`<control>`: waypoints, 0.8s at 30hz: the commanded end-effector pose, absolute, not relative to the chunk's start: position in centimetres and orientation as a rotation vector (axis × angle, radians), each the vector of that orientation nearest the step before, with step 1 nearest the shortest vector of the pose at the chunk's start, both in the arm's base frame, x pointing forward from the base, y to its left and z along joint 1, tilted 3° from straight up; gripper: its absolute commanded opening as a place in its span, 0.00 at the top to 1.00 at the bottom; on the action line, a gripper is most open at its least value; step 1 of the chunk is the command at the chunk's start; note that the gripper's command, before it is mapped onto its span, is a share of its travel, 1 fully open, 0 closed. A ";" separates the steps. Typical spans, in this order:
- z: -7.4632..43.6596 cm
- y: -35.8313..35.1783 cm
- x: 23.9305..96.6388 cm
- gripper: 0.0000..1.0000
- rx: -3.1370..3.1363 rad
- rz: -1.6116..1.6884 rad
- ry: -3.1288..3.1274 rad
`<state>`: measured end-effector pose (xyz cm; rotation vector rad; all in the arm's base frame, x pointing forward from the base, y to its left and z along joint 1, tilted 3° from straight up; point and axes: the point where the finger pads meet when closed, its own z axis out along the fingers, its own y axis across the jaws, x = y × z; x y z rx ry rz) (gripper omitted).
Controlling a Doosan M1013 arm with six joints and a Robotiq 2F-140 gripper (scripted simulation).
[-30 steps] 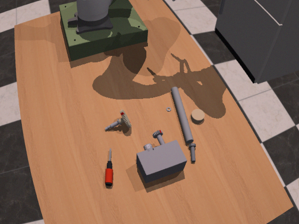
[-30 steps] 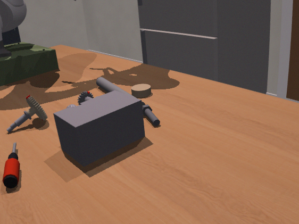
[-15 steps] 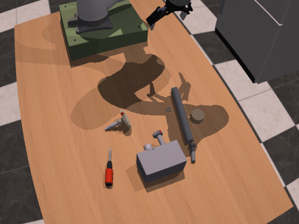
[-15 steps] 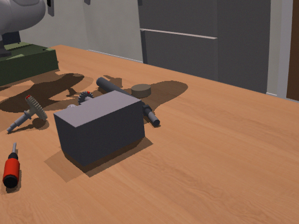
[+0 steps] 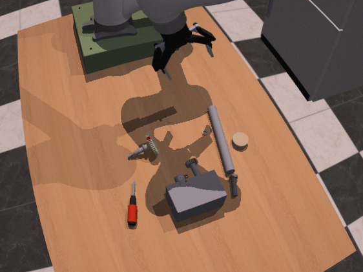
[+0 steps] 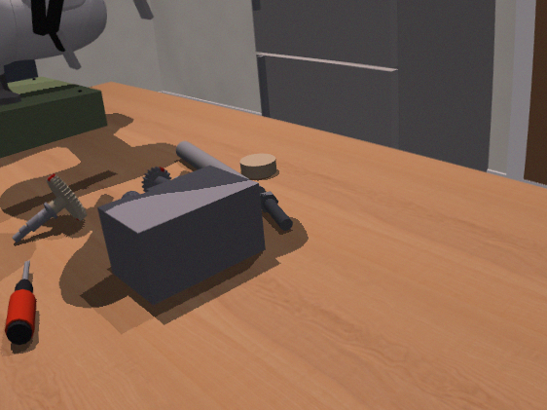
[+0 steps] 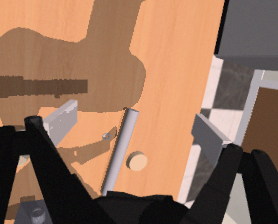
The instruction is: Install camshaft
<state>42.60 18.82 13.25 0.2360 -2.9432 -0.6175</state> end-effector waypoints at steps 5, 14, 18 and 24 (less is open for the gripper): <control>12.2 11.5 48.9 0.00 0.193 -0.746 -3.116; 11.5 1.6 53.3 0.00 0.117 -0.726 -3.322; 11.4 0.3 53.7 0.00 0.107 -0.716 -3.345; 11.4 0.2 53.7 0.00 0.106 -0.715 -3.347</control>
